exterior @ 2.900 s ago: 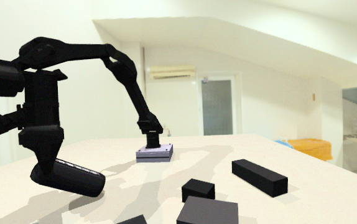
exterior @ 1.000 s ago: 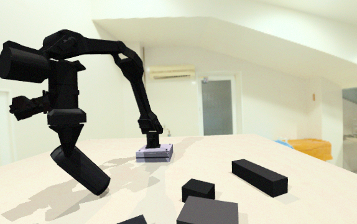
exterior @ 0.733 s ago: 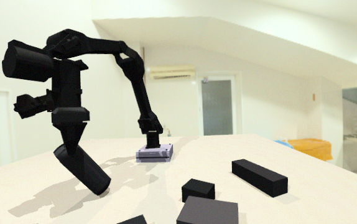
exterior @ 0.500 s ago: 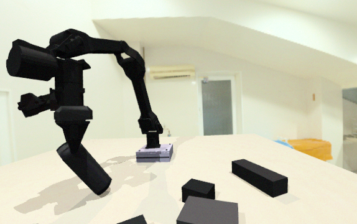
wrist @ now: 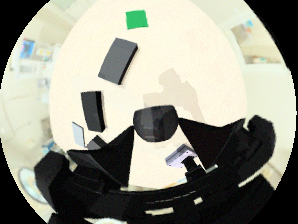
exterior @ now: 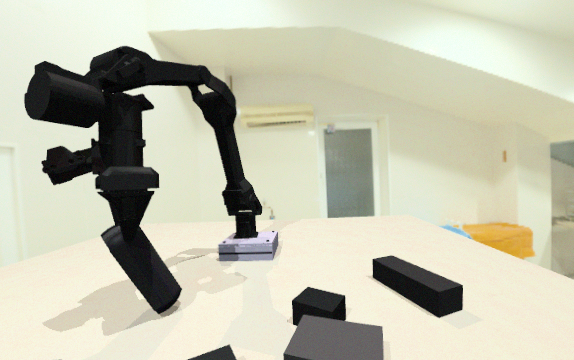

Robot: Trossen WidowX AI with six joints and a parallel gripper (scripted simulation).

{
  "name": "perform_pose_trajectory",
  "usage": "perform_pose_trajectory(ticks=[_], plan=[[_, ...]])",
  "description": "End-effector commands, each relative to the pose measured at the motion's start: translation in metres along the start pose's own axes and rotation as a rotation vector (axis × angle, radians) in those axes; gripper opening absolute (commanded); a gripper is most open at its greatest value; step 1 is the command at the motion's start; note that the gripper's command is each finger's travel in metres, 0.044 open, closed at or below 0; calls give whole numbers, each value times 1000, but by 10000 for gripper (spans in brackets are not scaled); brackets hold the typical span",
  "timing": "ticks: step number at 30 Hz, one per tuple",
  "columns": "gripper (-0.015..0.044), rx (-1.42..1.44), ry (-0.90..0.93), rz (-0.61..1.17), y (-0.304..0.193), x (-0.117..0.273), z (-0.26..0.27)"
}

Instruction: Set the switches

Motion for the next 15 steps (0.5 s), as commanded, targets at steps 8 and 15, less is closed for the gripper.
perform_pose_trajectory(ticks=[8,15], plan=[[335,-3,-1,23,-12,-3,2],[336,-3,-1,23,-17,-3,3]])
Point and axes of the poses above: the point midway between the two fingers, 35 mm back from their tips, its own x axis back along the fingers, its own z axis across the jaws, y = z × x, the point moved 8 cm from there along x, back along the fingers, and after that the axes turned 10 degrees about x, right-handed, at the moved point
